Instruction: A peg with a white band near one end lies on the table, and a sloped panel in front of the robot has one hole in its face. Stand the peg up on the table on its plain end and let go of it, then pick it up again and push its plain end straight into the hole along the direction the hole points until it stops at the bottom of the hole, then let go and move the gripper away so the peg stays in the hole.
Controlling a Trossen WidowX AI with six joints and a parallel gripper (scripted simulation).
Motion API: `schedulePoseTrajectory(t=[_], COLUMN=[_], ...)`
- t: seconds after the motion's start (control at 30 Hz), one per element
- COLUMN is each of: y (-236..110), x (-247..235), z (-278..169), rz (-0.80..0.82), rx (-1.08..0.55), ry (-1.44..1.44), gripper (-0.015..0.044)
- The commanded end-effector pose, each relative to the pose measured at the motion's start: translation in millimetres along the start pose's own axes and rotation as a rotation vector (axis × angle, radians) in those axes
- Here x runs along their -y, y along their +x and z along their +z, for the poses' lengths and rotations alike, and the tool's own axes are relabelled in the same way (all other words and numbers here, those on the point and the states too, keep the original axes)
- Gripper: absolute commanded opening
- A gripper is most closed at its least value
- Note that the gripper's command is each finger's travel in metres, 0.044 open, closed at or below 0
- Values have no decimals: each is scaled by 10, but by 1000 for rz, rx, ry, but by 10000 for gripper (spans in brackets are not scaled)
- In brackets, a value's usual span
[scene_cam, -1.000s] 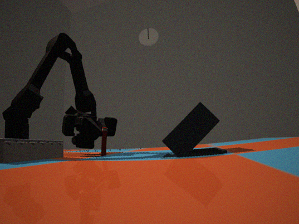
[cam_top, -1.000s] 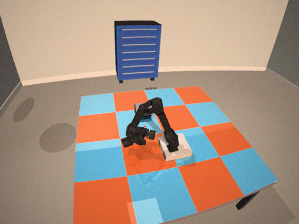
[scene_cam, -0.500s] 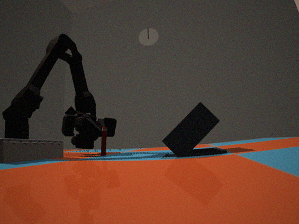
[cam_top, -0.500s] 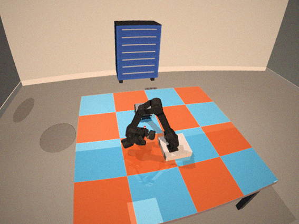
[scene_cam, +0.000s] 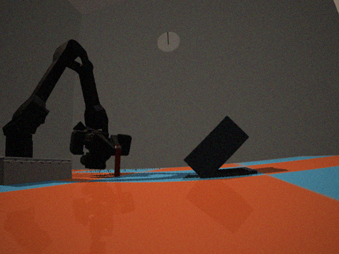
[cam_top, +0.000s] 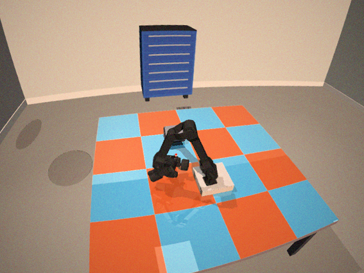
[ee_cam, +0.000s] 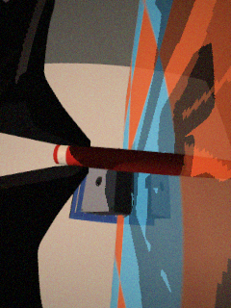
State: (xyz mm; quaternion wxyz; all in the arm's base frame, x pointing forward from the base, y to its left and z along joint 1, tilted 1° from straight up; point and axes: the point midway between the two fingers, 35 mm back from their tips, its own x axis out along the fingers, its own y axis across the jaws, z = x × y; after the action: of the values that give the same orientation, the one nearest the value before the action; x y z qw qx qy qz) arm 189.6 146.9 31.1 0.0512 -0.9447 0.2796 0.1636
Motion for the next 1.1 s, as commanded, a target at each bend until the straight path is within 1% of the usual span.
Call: schedulePoseTrajectory(t=[0.0,1.07], y=[-7,-45], x=[-1,-4], z=[15,42], rz=[0,-18], rx=[1,-26], ry=[0,-20], gripper=[49,49])
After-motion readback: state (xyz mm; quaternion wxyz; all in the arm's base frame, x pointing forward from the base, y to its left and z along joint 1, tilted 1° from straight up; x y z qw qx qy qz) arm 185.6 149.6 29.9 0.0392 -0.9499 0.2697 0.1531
